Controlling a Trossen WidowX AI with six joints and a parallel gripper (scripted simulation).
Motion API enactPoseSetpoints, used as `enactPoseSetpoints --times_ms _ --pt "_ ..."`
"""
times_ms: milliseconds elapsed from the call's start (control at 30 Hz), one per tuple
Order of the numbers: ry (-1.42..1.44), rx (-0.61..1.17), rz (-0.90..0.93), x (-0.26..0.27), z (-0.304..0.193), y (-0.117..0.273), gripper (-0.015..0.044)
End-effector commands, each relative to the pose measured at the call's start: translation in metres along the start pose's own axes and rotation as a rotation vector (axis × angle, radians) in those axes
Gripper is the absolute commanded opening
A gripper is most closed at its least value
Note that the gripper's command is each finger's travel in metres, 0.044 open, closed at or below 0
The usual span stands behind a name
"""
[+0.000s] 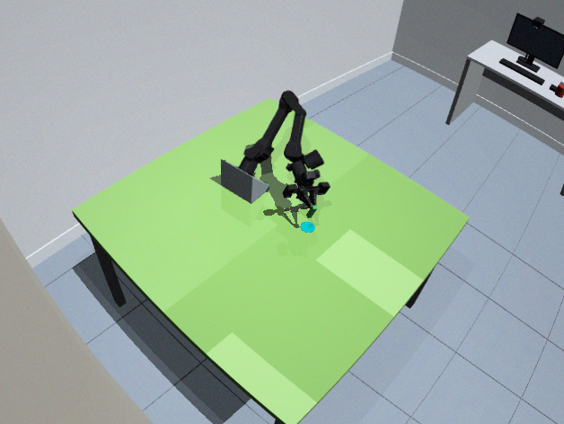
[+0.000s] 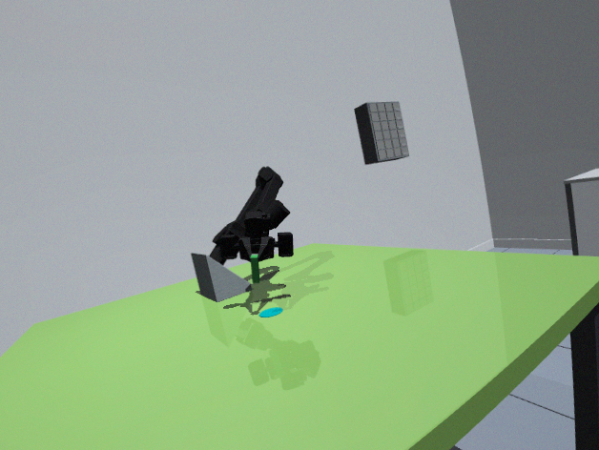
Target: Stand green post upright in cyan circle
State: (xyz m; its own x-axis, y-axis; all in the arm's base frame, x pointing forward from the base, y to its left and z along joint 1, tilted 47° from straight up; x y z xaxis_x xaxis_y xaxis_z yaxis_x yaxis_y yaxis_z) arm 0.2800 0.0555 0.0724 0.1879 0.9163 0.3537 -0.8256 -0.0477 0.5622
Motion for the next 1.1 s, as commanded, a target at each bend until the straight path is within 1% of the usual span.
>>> enactPoseSetpoints --times_ms 0,900,1067 --pt "-0.019 -0.025 0.0 -0.001 -0.002 0.004 0.0023" --pt "-0.143 -0.198 0.047 -0.003 -0.005 0.031 0.0023" --pt "-0.15 -0.207 0.05 -0.004 -0.005 0.033 0.0023"
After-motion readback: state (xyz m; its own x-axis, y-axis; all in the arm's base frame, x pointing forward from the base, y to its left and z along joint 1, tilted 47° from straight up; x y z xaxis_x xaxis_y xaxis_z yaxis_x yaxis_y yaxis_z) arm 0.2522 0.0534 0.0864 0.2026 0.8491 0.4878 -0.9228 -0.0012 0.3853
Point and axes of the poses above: the point midway between the two fingers, 35 mm back from their tips, its own y axis back along the fingers, its own x axis across the jaws, z = x × y, the point moved 6 cm from there along y, back along the fingers, and after that the axes turned 13 degrees about y, right-handed, at the moved point
